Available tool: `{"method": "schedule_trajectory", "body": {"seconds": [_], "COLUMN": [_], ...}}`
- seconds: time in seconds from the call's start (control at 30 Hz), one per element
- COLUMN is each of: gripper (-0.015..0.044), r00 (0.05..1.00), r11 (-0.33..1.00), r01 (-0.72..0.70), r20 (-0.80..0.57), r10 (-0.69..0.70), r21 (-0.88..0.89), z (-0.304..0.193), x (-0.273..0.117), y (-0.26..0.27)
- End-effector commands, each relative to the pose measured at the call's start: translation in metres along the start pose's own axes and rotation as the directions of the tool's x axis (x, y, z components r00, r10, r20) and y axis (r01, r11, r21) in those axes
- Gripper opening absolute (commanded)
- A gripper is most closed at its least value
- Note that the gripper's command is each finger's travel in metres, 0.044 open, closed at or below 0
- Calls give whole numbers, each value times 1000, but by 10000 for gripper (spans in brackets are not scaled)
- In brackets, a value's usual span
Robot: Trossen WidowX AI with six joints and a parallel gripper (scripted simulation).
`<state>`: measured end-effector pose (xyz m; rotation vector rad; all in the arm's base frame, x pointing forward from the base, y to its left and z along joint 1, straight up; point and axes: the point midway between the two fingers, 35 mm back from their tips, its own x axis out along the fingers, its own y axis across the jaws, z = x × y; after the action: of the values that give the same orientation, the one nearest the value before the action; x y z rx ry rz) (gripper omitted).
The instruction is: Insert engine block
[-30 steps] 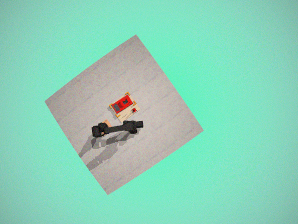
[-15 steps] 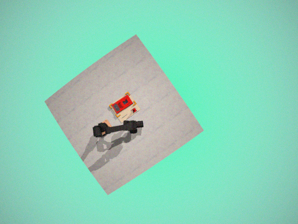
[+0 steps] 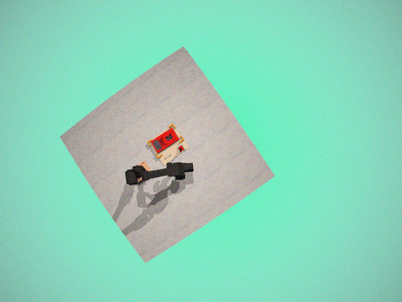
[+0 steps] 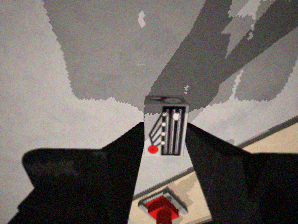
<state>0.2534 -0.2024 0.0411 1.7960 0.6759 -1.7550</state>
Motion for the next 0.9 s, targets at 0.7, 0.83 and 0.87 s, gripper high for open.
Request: {"method": "schedule_trajectory", "body": {"seconds": [0.7,0.83,0.87], "gripper": [0,0,0], "r00": [1000,1000,1000], "r11": [1000,1000,1000], "r01": [-2,-2,-2], "r20": [3,3,3], "r10": [2,2,2], "r21": [3,3,3], "z": [-1,-1,-1], "x": [-66,-79,-82], "y": [8,7,7]}}
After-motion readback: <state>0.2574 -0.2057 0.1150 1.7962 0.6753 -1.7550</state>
